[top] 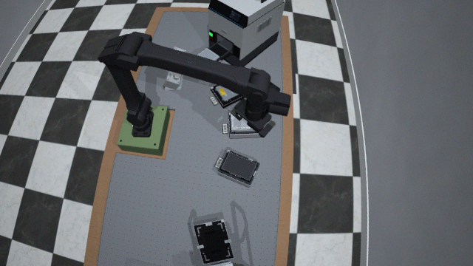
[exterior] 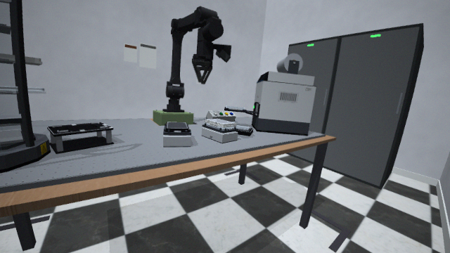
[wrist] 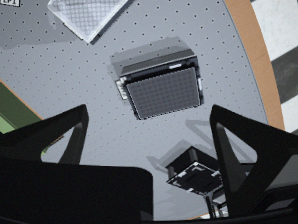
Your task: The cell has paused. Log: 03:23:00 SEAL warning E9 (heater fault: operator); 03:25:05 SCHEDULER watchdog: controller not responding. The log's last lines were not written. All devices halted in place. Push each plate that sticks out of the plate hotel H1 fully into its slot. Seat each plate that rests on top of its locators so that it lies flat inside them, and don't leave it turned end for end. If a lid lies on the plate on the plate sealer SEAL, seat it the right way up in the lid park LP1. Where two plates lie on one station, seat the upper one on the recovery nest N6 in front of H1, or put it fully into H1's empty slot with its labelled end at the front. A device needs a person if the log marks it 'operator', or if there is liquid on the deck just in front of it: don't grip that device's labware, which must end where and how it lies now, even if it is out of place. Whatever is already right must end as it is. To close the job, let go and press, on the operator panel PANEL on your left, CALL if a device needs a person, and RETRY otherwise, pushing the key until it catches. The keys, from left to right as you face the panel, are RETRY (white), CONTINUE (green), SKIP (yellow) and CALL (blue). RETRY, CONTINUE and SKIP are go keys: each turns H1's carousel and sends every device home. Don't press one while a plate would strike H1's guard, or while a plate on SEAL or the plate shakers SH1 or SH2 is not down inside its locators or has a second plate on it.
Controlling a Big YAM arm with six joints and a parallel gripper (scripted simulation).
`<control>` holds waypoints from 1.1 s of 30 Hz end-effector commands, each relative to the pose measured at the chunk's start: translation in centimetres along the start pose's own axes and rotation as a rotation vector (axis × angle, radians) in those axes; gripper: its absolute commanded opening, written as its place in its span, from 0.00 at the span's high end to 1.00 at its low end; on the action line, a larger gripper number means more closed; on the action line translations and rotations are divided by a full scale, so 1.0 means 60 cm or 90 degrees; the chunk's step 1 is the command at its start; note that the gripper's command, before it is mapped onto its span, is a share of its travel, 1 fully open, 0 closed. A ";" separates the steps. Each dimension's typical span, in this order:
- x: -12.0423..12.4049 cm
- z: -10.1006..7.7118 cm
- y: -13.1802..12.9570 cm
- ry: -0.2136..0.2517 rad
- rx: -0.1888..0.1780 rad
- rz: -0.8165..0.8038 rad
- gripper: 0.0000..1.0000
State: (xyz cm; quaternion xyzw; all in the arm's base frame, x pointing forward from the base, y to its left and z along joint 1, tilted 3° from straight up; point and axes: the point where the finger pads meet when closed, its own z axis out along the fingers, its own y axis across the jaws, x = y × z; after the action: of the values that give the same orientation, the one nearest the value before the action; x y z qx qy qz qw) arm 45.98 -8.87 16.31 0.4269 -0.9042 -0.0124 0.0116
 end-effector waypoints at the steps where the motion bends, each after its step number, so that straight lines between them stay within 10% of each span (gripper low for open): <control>1: -0.017 -0.012 0.026 0.002 -0.001 0.115 0.00; 25: -0.095 -0.021 0.049 -0.008 0.005 0.596 0.00; 33: -0.118 -0.014 0.101 0.000 -0.001 0.441 0.00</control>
State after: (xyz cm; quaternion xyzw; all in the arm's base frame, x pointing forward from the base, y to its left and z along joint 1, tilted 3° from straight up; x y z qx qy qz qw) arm 46.58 -1.23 16.18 0.0446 -0.9988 -0.0085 0.0183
